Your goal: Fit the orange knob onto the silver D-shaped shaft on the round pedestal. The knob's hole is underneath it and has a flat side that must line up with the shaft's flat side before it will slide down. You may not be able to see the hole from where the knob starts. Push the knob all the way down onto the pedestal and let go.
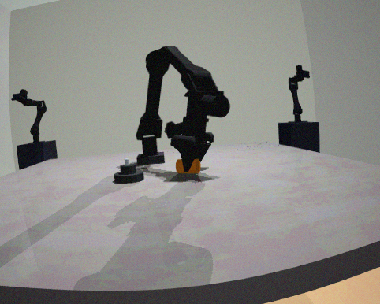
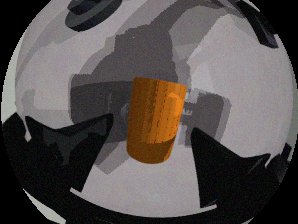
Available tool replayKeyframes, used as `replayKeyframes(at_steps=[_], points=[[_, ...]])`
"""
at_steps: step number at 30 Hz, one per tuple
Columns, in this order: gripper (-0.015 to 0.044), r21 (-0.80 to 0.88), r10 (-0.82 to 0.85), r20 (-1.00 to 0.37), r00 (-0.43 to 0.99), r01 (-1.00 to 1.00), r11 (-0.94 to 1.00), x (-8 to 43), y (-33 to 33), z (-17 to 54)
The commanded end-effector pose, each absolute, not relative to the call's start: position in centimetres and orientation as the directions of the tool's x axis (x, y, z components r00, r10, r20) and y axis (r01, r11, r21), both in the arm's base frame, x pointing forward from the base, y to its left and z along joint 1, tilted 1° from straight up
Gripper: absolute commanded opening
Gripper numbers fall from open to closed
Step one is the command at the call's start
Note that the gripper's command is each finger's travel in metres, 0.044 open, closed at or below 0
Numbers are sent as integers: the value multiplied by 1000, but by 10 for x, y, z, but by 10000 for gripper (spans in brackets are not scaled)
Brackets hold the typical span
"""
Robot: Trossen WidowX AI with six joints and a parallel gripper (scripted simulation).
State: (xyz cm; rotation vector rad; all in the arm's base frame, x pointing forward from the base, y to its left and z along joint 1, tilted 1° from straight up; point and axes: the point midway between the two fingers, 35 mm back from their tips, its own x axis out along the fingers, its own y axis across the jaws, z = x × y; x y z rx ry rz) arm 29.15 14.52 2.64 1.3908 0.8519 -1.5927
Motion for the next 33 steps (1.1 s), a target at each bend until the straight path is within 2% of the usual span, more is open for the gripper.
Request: replayKeyframes(at_steps=[1,3,12,21,26,33], points=[[283,35,-156,-987,-33,909,-416,292,145,25],[240,35,-156,-987,-33,909,-416,292,145,25],[240,35,-156,-987,-33,909,-416,292,145,25],[180,35,-156,-987,-33,909,-416,292,145,25],[180,35,-144,-989,-28,908,-418,292,144,26],[180,34,-33,-999,23,907,-420,289,139,31]])
